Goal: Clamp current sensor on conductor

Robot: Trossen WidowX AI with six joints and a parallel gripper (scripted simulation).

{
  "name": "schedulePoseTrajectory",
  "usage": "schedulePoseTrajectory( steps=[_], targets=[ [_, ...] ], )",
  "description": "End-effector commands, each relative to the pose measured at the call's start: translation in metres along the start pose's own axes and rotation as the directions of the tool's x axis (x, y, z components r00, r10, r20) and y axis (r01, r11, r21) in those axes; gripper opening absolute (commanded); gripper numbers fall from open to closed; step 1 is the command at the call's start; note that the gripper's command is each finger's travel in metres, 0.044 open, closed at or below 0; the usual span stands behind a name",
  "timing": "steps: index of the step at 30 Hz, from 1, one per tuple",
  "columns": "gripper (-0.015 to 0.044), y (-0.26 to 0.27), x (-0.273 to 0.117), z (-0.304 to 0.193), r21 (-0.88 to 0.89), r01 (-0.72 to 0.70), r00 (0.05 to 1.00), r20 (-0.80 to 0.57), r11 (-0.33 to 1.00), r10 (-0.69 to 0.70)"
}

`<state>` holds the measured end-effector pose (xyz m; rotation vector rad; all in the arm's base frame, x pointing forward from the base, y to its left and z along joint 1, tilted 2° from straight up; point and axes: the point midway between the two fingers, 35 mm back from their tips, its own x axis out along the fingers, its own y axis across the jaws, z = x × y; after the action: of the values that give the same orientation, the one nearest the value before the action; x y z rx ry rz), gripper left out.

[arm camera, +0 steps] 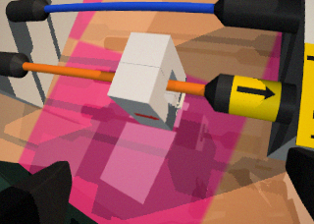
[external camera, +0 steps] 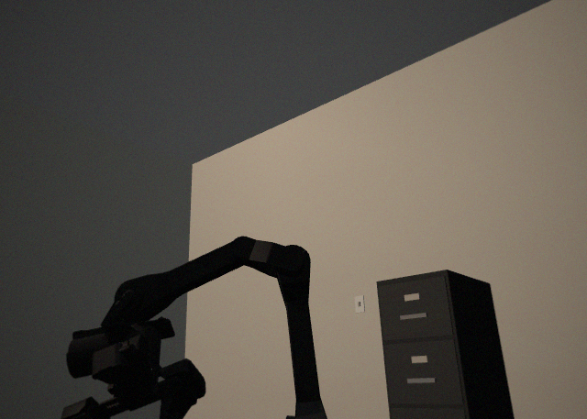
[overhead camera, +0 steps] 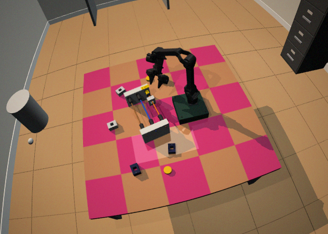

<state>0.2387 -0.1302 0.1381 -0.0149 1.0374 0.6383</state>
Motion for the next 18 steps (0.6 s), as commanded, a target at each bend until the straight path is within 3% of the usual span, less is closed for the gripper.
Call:
schedulePoseTrajectory(
  steps=[1, 18],
  targets=[
    [0.0440, -0.0043, -0.0086, -0.0173, -0.393, 0.086, 0.985, 0.170, 0.916, -0.020],
    [0.0440, -0.0044, -0.0080, -0.0118, -0.300, 0.052, 0.992, 0.123, 0.953, -0.015]
  ],
)
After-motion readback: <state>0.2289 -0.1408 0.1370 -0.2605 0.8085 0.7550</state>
